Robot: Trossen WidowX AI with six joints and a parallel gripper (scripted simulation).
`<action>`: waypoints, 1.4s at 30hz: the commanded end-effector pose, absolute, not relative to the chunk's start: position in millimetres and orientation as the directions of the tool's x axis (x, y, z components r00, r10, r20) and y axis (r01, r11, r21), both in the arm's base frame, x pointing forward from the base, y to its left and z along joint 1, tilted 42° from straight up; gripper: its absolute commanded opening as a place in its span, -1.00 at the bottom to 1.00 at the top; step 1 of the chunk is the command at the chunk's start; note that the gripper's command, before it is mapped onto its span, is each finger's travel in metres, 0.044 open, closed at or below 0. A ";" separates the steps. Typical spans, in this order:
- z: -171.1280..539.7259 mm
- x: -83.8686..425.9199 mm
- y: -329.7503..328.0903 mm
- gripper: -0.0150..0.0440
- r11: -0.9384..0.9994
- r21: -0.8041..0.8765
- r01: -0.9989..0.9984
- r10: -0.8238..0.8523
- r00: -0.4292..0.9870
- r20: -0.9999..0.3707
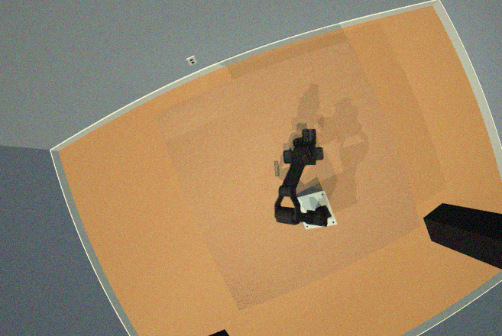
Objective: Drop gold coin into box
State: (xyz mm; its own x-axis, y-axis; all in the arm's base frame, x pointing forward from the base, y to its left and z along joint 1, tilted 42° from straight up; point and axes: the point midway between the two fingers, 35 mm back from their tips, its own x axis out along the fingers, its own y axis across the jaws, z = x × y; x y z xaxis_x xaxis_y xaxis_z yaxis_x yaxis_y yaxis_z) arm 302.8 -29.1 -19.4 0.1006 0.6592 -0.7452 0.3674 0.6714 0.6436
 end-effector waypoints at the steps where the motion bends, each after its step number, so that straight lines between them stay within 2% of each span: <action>1: -21.7 301.1 -27.4 -0.49 0.667 0.642 0.376 0.660 0.099 -0.744; 42: -33.0 301.5 -16.8 -0.49 0.665 0.642 0.381 0.661 0.099 -0.744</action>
State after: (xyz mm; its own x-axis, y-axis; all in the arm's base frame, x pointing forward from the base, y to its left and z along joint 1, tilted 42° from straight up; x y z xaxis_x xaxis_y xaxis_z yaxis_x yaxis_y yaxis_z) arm 302.5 -18.7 -31.0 0.1016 0.6566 -0.7474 0.3735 0.6711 0.6404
